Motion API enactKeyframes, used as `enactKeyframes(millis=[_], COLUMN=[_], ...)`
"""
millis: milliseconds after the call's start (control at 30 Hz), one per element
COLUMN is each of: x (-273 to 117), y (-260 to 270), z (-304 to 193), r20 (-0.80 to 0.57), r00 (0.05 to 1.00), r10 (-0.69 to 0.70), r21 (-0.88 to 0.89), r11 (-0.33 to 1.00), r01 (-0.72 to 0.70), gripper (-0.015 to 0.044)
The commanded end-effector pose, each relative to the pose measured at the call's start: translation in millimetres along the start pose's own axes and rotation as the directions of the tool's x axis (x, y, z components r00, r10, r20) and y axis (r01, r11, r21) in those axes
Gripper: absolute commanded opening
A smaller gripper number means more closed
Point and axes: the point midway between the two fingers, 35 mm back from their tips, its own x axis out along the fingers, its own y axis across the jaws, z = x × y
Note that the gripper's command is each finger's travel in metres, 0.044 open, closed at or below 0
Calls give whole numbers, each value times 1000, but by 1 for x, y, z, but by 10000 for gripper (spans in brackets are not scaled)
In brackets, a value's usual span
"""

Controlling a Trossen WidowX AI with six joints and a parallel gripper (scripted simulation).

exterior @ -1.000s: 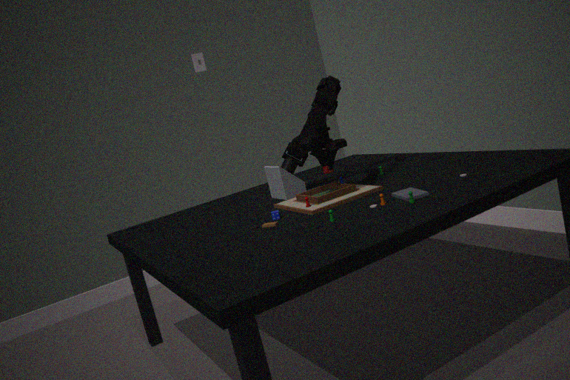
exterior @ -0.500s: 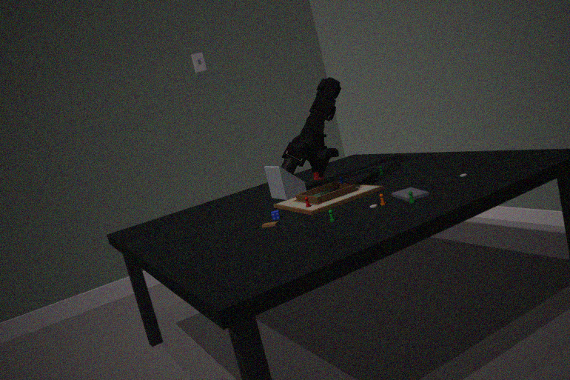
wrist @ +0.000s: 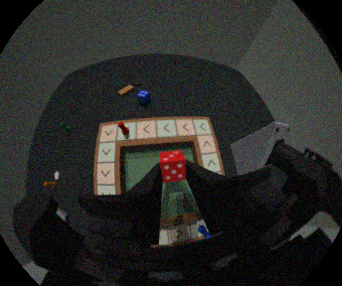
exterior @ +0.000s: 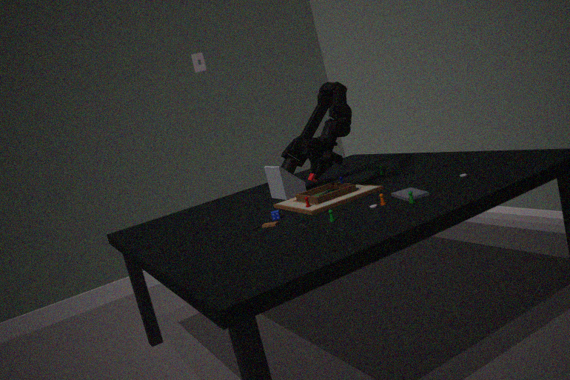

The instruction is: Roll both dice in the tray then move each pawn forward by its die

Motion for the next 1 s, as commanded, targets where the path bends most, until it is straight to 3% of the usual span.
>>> enactKeyframes(millis=[0, 233, 433, 967], x=[0, -3, -47, -44], y=[-1, 0, 9, 8], z=[0, -1, -4, -5], r20=[131, 231, 231, 225], r00=[991, 969, 969, 971], r10=[41, 85, 85, 84], r21=[15, 27, 27, 24], r11=[999, 995, 995, 995], r01=[-43, -94, -94, -92], gripper=[0, 0, 0, 0])
